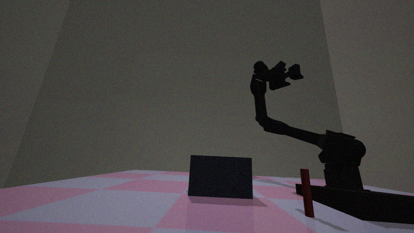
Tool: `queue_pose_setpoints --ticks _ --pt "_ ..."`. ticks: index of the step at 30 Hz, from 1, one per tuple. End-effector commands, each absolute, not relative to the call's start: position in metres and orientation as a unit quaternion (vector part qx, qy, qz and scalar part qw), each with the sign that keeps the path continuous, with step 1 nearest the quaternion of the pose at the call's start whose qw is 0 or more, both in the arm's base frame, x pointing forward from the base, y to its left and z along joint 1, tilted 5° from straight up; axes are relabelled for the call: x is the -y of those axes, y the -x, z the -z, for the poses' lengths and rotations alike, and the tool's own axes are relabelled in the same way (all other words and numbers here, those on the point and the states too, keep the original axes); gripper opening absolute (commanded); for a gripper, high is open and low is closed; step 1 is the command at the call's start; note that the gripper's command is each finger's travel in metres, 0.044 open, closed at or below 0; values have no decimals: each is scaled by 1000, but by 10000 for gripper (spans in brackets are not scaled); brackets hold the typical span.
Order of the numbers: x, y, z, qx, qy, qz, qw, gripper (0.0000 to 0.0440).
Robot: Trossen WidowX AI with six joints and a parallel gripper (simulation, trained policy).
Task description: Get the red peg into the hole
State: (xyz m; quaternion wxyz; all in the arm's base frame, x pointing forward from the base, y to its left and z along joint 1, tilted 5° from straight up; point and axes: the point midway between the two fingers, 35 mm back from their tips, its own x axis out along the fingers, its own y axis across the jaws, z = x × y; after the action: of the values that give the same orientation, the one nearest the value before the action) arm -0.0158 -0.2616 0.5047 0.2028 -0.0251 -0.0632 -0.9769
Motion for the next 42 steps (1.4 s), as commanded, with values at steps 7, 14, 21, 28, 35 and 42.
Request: queue_pose_setpoints --ticks 7,14,21,28,35,42 --pt "215 61 -509 136 28 984 108 440" --pt "161 93 -507 218 29 975 18 440" --pt "105 114 -498 298 32 951 -71 440" --pt "49 125 -482 372 40 913 -160 440" --pt "-4 126 -462 439 50 862 -248 440" --pt "-53 117 -436 499 63 798 -331 440"
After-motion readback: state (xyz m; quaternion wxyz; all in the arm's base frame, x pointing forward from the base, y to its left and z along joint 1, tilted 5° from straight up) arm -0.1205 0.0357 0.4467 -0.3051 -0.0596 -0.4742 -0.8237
